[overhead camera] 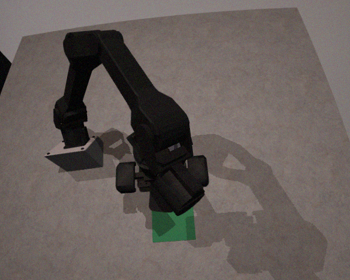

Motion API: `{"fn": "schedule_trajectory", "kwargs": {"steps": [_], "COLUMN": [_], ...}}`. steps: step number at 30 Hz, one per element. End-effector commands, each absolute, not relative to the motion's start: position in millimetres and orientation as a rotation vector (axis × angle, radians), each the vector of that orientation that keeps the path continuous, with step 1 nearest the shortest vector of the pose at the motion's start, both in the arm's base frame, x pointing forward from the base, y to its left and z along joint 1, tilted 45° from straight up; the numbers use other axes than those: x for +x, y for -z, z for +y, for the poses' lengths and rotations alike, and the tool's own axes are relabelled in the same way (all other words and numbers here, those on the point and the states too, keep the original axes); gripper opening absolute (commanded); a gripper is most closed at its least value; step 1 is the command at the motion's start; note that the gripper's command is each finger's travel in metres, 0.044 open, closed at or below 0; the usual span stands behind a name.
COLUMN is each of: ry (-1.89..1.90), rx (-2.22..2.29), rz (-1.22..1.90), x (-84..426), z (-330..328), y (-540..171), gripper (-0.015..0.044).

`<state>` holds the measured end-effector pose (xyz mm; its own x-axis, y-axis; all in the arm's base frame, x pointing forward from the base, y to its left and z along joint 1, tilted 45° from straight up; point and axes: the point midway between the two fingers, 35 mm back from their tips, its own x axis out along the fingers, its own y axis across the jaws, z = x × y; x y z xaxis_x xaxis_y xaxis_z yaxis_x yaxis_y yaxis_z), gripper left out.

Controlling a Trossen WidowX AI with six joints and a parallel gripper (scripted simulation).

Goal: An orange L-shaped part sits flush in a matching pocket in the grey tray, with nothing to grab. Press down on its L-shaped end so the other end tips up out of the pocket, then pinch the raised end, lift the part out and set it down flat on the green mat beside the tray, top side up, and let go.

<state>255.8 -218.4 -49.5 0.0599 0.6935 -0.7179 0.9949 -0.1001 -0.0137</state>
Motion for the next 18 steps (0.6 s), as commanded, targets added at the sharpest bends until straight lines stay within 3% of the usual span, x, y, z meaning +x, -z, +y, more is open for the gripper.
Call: {"fn": "schedule_trajectory", "kwargs": {"steps": [1, 18], "ry": [0.796, 0.799], "rx": [1.842, 1.839], "rz": [1.681, 1.678], "x": [253, 244], "z": [-232, -266], "y": [62, 95], "gripper": [0.0000, 0.0000]}}
